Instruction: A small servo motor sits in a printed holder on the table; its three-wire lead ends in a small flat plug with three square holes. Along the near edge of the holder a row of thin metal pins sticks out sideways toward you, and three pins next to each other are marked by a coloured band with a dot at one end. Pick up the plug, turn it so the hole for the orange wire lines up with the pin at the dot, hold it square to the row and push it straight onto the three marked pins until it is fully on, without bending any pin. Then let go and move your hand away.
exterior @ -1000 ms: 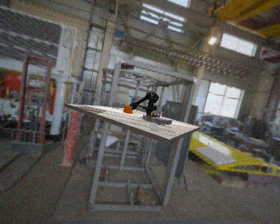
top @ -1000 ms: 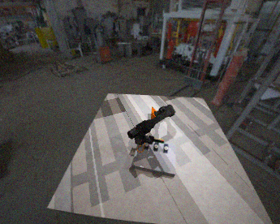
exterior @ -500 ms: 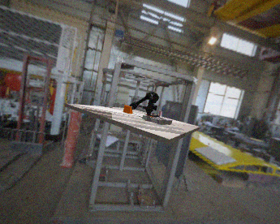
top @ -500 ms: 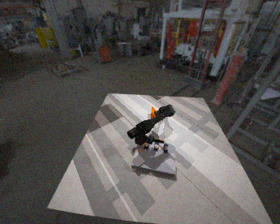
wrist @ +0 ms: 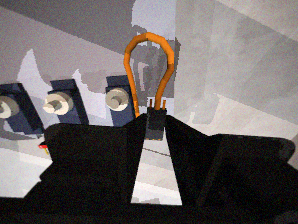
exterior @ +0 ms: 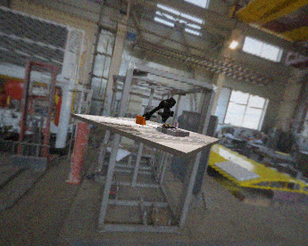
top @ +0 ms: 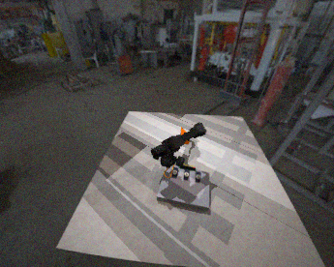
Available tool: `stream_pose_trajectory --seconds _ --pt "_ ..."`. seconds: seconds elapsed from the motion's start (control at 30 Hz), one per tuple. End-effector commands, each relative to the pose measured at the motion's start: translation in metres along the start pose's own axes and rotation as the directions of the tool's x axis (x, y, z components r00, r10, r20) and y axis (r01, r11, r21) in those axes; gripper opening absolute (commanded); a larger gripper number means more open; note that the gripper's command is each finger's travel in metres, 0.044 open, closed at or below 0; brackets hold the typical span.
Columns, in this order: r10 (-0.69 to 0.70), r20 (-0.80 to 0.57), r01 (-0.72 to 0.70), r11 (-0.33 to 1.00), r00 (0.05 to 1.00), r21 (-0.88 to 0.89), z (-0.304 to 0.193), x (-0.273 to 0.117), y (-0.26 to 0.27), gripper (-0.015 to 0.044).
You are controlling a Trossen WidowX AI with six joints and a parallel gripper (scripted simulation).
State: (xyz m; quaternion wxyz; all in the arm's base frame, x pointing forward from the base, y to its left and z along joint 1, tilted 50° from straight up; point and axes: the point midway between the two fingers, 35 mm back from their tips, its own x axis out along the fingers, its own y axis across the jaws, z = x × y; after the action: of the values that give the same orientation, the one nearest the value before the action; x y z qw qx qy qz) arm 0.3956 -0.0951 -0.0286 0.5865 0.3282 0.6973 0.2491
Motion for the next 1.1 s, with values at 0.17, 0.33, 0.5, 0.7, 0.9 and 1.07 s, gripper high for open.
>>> stream_pose_trajectory --seconds 0.17,0.33,0.5,0.7,0.9,1.07 --pt "-0.004 -0.003 0.004 0.973 1.0 0.231 -0.008 -0.007 0.014 0.0" --pt "-0.003 -0.003 0.004 0.921 1.0 0.39 -0.015 -0.01 0.024 0.0" --pt "-0.003 -0.004 0.005 0.843 1.0 0.538 -0.021 -0.012 0.034 0.0" --pt "-0.003 -0.004 0.005 0.718 1.0 0.696 -0.03 -0.014 0.046 0.0" --pt "-0.003 -0.005 0.005 0.564 1.0 0.826 -0.039 -0.015 0.057 0.0" --pt "-0.002 -0.005 0.006 0.419 1.0 0.908 -0.047 -0.016 0.066 0.0"
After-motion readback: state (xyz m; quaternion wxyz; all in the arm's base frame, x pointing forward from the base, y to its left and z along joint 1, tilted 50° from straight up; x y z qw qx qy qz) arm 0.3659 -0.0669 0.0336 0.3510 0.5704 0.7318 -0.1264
